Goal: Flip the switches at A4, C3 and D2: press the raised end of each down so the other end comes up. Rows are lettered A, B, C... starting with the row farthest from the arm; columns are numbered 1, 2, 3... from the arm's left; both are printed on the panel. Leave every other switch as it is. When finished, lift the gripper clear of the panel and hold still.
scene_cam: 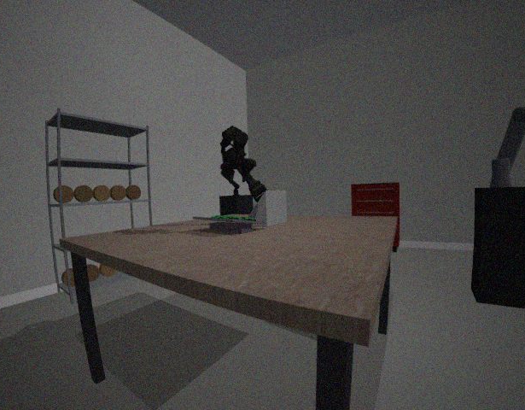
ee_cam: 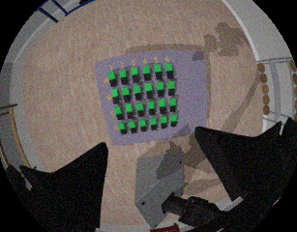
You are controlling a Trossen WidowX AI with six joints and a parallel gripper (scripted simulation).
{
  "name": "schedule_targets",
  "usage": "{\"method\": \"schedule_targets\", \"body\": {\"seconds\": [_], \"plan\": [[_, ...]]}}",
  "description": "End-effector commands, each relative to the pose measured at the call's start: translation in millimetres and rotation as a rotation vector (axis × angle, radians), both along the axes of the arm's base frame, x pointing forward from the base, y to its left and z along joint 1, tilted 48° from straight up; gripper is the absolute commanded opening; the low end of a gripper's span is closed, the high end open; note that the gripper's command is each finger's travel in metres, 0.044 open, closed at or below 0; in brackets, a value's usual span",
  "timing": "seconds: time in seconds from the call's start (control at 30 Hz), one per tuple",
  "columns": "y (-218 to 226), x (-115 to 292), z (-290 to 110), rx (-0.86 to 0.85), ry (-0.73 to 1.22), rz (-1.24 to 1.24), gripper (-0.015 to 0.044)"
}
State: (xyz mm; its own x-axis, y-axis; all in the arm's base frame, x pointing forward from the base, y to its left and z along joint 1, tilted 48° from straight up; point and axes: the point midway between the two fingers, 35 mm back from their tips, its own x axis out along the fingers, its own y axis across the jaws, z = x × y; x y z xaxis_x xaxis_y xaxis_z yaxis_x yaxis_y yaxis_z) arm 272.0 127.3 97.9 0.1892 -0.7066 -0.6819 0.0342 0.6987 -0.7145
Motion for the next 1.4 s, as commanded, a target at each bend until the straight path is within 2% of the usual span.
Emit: {"method": "schedule_targets", "body": {"seconds": [0.0,0.23,0.47,0.57,1.37], "plan": [[-1,3,-1,0.001,0.0,0.001,0.0374],[-69,86,-41,-0.025,-0.021,0.015,0.019],[-80,91,-50,-0.027,-0.017,0.009,0.0006],[-97,96,-65,-0.027,-0.005,-0.004,0.0],[-115,102,-80,-0.028,-0.006,-0.004,0.0]]}}
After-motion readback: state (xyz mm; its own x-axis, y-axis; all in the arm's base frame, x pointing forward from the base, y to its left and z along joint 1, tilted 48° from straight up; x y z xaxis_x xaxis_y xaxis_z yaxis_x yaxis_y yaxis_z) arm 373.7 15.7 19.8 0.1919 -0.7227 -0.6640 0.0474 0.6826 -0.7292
